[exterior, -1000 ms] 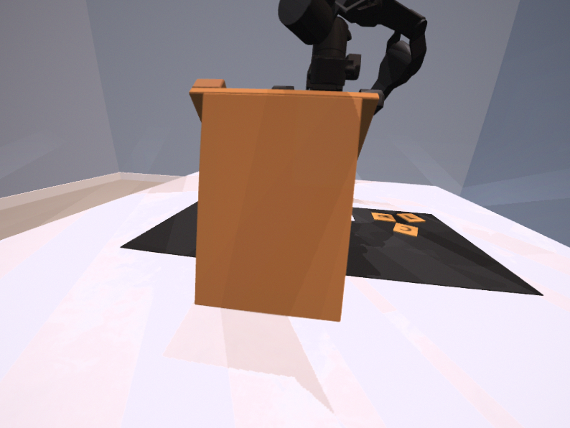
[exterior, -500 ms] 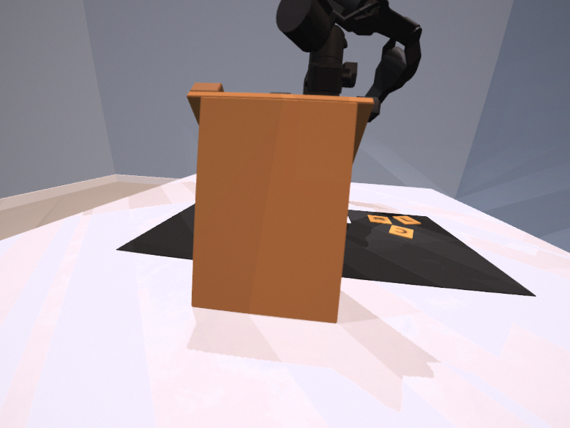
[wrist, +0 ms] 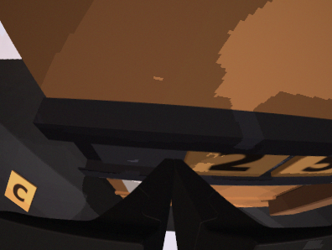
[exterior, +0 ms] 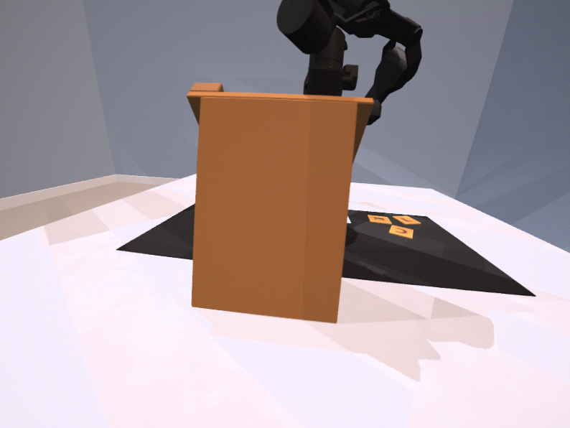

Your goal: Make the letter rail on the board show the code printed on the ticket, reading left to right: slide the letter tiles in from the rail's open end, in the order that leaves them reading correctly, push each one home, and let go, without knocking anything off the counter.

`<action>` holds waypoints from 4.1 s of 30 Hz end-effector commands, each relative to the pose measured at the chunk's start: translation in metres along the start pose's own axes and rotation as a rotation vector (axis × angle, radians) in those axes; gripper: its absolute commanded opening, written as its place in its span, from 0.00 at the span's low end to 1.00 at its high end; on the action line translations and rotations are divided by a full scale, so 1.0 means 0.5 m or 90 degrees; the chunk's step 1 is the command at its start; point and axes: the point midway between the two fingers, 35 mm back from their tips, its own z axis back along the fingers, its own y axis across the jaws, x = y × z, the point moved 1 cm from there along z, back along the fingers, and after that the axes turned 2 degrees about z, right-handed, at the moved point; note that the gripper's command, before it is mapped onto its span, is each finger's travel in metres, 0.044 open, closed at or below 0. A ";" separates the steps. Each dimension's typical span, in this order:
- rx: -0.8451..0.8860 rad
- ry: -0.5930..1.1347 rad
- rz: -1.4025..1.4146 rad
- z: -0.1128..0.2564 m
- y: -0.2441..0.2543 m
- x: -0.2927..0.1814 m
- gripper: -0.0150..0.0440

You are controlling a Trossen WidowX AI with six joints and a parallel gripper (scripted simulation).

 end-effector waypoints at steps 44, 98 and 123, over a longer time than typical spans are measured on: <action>0.001 0.000 -0.001 -0.007 -0.022 0.004 0.25; 0.012 -0.273 -0.011 0.193 -0.101 -0.130 0.65; -0.021 -0.436 -0.006 0.272 -0.126 -0.208 1.00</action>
